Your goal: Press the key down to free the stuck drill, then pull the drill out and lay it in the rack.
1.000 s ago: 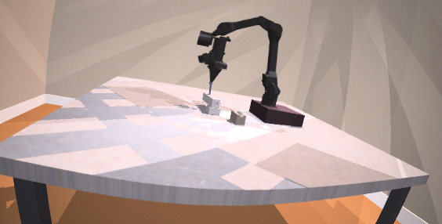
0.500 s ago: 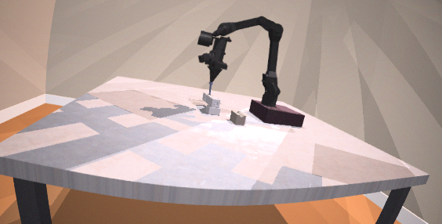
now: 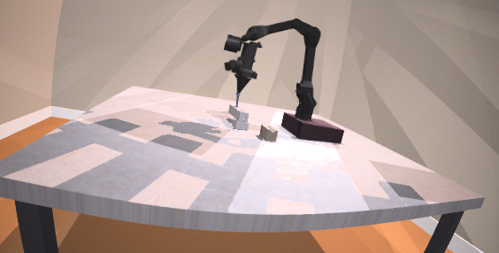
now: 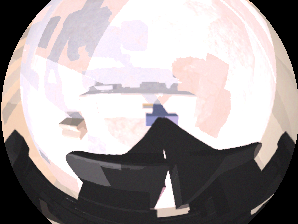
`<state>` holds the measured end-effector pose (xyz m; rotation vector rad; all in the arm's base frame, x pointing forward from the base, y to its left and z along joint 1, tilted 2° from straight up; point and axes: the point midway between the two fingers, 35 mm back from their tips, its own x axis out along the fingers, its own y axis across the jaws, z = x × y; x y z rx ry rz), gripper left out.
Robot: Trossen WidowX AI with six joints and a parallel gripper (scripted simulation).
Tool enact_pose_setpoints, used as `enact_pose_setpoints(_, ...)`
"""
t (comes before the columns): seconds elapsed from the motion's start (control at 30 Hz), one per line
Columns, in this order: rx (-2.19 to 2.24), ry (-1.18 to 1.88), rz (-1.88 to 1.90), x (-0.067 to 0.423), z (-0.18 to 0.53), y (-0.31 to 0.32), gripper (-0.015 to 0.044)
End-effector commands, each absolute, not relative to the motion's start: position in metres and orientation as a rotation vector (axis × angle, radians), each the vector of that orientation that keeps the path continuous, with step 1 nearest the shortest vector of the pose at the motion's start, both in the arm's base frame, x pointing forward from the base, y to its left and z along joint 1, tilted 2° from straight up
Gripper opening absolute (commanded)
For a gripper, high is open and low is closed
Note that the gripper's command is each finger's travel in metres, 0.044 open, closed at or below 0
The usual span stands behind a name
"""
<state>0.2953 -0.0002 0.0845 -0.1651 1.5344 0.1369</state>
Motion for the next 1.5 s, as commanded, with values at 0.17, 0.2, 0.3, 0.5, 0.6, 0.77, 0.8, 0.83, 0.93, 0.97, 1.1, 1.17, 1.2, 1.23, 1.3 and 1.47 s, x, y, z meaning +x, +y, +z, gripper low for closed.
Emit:
enact_pose_setpoints(0.17,-0.166,1.578,0.14,0.288,0.067,-0.001,0.0)
enact_pose_setpoints(0.2,-0.166,1.578,0.14,0.288,0.067,-0.001,0.0)
enact_pose_setpoints(0.3,-0.166,1.578,0.14,0.288,0.065,-0.002,0.0)
enact_pose_setpoints(0.5,-0.166,1.578,0.14,0.288,0.063,-0.002,0.0)
enact_pose_setpoints(0.6,-0.166,1.578,0.14,0.288,0.062,-0.002,0.0)
enact_pose_setpoints(0.77,-0.166,1.578,0.14,0.288,0.06,-0.002,0.0)
enact_pose_setpoints(0.8,-0.166,1.578,0.14,0.288,0.059,-0.002,0.0)
enact_pose_setpoints(0.83,-0.166,1.578,0.14,0.288,0.059,-0.002,0.0)
enact_pose_setpoints(0.93,-0.166,1.578,0.14,0.288,0.058,-0.002,0.0)
enact_pose_setpoints(0.97,-0.166,1.579,0.14,0.288,0.057,-0.002,0.0)
enact_pose_setpoints(1.1,-0.166,1.579,0.14,0.288,0.055,-0.002,0.0)
enact_pose_setpoints(1.17,-0.166,1.578,0.14,0.288,0.054,-0.002,0.0)
enact_pose_setpoints(1.2,-0.166,1.578,0.14,0.288,0.053,-0.002,0.0)
enact_pose_setpoints(1.23,-0.166,1.578,0.14,0.288,0.053,-0.002,0.0)
enact_pose_setpoints(1.3,-0.166,1.578,0.14,0.288,0.052,-0.002,0.0)
enact_pose_setpoints(1.47,-0.166,1.578,0.14,0.288,0.051,-0.002,0.0)
